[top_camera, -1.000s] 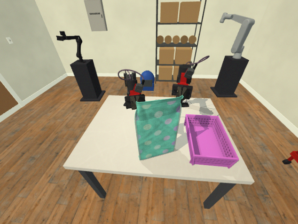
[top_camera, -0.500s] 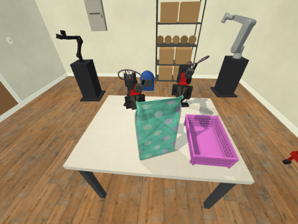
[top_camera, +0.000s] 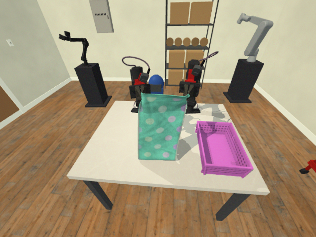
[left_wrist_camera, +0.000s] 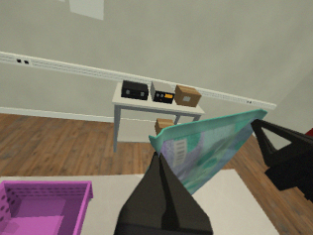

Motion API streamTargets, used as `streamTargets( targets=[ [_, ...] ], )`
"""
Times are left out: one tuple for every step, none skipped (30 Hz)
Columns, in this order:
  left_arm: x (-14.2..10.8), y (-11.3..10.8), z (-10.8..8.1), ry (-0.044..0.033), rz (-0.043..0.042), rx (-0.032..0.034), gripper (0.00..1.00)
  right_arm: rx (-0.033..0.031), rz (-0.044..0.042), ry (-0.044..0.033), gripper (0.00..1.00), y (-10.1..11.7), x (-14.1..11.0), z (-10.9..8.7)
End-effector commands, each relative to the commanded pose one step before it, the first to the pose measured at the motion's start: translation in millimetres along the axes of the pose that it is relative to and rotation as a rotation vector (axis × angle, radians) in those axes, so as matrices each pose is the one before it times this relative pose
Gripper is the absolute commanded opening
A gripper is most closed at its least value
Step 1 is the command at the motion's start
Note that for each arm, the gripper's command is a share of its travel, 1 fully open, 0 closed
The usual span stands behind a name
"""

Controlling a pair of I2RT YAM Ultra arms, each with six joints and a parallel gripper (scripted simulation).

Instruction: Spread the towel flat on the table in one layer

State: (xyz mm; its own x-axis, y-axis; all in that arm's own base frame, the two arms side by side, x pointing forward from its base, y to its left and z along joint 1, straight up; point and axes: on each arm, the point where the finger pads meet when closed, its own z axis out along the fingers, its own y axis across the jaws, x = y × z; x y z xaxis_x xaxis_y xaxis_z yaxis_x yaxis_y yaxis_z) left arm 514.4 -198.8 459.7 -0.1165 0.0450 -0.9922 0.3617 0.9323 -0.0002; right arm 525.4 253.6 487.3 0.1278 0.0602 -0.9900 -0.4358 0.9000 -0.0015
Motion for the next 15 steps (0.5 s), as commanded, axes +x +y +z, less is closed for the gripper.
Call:
streamTargets(
  targets=[
    [-4.09, 3.04, -12.64, 0.02935, -0.00120, -0.00977, 0.00, 0.00926, 0.00290, 0.13404, 0.00, -2.65, 37.23, 5.86],
    [3.92, -0.17, 3.58, 0.00851, 0.00010, 0.00027, 0.00, 0.00004, -0.00005, 0.01981, 0.00, -0.02, 9.68, 1.47],
    [0.52, 0.00, 0.49, 0.00114, 0.00001, -0.00003, 0.00, 0.00036, -0.00002, 0.00881, 0.00, -0.07, 4.30, 0.68],
    [0.08, 0.04, 0.09, 0.00020, 0.00000, -0.00022, 0.00, 0.00025, -0.00001, 0.00436, 0.00, -0.05, 2.19, 0.29],
    [11.42, -8.08, -4.44, 0.03495, 0.00282, 0.01483, 0.00, 0.00120, -0.00024, 0.03270, 0.00, -0.73, 8.26, -2.92],
    [-3.80, 0.84, -1.41, -0.00861, -0.00036, -0.00152, 0.00, -0.00004, 0.00006, -0.02015, 0.00, 0.00, -11.14, -6.98],
    [-2.14, 1.72, -0.78, -0.00483, -0.00064, -0.00315, 0.00, -0.00003, 0.00004, -0.01518, 0.00, 0.00, -8.41, -5.24],
    [15.34, -5.42, 0.20, 0.04642, 0.00222, 0.00988, 0.00, 0.00164, -0.00035, 0.03061, 0.00, -0.97, 1.58, -5.58],
    [0.06, 0.00, -0.02, -0.00002, 0.00000, 0.00002, 0.00, -0.00004, 0.00006, -0.02152, 0.00, 0.01, -10.34, -2.21],
    [-5.88, 1.87, -2.29, -0.01349, -0.00088, -0.00340, 0.00, -0.00001, 0.00001, -0.00238, 0.00, 0.00, -1.16, -0.23],
    [13.13, -5.06, -1.53, 0.04442, 0.00232, 0.00926, 0.00, 0.00209, -0.00042, 0.03696, 0.00, -1.22, 1.11, -6.86],
    [0.07, -0.01, -0.02, -0.00002, 0.00001, 0.00005, 0.00, 0.00000, 0.00000, 0.00000, 0.00, 0.00, -0.01, 0.01],
    [-11.38, 0.49, -4.75, -0.02653, -0.00042, -0.00084, 0.00, 0.00000, 0.00000, 0.00000, 0.00, 0.00, -0.01, 0.01],
    [20.15, -4.33, 0.19, 0.06326, 0.00231, 0.00791, 0.00, 0.00256, -0.00042, 0.05769, 0.00, -1.47, 8.11, -6.45],
    [0.00, 0.00, 0.00, 0.00000, 0.00000, 0.00000, 0.00, 0.00000, 0.00000, 0.00000, 0.00, 0.00, 0.00, 0.00]
  ],
)
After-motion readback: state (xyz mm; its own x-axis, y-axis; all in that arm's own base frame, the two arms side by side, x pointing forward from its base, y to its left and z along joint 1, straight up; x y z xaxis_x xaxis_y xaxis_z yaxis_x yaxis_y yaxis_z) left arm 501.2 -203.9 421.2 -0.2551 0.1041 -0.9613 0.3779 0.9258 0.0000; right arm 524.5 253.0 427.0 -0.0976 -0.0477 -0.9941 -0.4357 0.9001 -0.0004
